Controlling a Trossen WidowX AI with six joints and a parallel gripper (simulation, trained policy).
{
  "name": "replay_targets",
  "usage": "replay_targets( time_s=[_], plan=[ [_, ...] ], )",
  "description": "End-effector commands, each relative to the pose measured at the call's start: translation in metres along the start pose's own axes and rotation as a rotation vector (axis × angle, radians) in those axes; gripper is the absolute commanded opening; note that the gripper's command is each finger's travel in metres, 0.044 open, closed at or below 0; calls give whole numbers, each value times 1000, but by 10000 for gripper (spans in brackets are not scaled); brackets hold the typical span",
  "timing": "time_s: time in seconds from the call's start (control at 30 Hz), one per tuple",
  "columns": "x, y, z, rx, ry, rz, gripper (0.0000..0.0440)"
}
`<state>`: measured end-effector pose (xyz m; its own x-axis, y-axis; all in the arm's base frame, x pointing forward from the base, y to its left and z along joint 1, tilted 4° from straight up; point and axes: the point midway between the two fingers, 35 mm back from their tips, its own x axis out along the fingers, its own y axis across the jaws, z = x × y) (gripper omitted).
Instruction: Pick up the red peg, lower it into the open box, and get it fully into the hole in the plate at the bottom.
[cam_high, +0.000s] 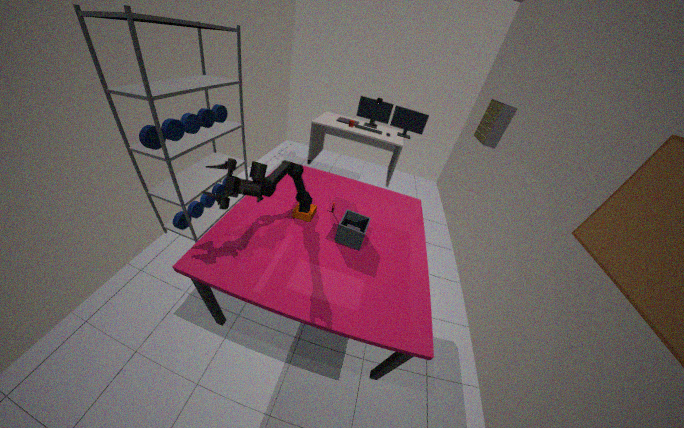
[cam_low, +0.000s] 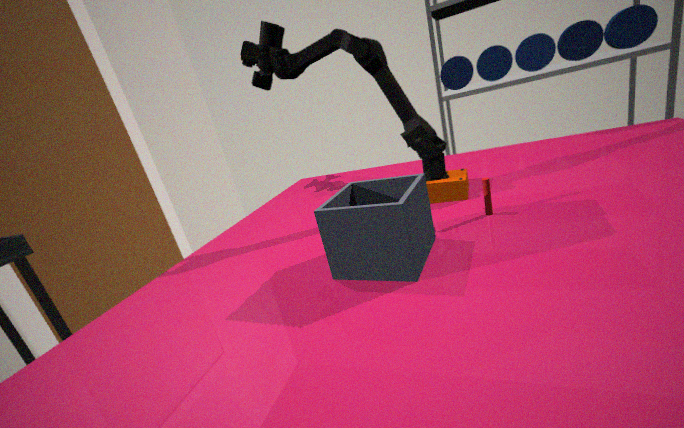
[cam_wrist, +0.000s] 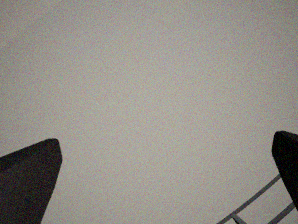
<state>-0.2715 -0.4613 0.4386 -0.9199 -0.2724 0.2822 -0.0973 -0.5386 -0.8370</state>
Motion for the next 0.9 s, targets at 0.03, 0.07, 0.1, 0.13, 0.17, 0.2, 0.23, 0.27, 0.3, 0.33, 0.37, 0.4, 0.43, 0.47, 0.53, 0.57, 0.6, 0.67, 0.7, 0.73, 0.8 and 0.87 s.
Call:
replay_targets(
  time_s=[0.03,0.07,0.1,0.13,0.17,0.2,0.23,0.27,0.3,0.33,0.37,0.4,0.43,0.47,0.53,0.57,0.6,0.67,0.7,0.73,0.8,0.87],
  plan=[
    [-22,-16,21,126,-34,27,440],
    [-26,-18,25,149,-41,34,440],
    [-31,-21,29,172,-48,42,440],
    [-35,-23,33,196,-55,50,440],
    [-40,-25,37,219,-62,58,440],
    [-45,-27,40,242,-69,66,440],
    [-49,-30,44,265,-75,74,440],
    [-54,-32,47,288,-82,83,440],
    [-58,-34,51,310,-88,92,440],
    [-63,-36,54,333,-95,100,440],
    [-68,-39,57,356,-101,109,440],
    [-72,-41,60,378,-107,119,440],
    [-77,-43,63,401,-113,128,440],
    [-82,-45,66,423,-119,138,440],
    [-91,-50,72,468,-130,158,440],
    [-96,-52,75,490,-135,168,440],
    [-100,-54,77,512,-141,178,440],
    [-110,-58,82,556,-151,200,440],
    [-114,-60,85,577,-156,211,440],
    [-119,-63,87,599,-161,222,440],
    [-128,-67,92,643,-171,245,440],
    [-138,-71,96,686,-180,269,440]
  ],
)
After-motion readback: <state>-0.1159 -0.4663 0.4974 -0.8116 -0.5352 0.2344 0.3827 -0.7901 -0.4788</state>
